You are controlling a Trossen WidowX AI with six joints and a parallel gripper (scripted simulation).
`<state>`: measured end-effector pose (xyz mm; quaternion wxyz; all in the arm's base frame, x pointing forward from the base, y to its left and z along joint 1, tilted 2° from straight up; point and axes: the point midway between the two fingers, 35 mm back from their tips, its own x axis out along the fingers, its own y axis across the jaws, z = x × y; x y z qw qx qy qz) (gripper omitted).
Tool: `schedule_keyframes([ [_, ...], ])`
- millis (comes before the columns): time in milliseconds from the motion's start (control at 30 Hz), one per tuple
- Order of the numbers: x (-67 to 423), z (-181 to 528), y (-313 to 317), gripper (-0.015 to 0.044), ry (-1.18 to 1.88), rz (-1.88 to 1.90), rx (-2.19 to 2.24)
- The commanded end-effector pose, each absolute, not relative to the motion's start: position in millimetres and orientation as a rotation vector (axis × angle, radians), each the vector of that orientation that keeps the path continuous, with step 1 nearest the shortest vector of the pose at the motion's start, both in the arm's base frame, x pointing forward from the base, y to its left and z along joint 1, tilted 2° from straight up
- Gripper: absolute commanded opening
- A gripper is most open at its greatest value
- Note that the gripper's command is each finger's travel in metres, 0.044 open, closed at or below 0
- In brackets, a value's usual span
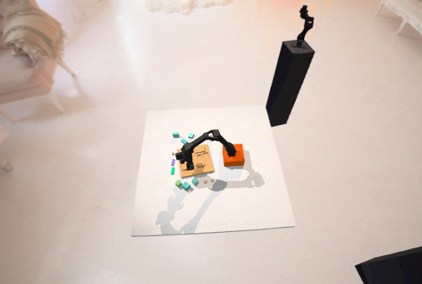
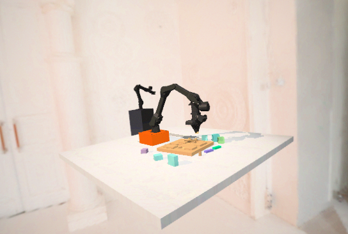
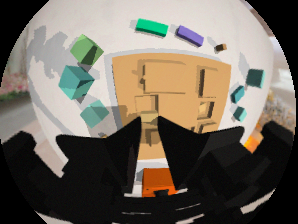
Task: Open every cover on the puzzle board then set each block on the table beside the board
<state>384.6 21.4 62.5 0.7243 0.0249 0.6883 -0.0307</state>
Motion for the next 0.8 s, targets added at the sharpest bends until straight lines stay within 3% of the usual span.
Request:
schedule_keyframes([
  [0, 385, 75, 22, 0.0080, 1.512, -0.066, 0.053],
  [767, 380, 76, -61, 0.0080, 1.513, -0.072, 0.047],
])
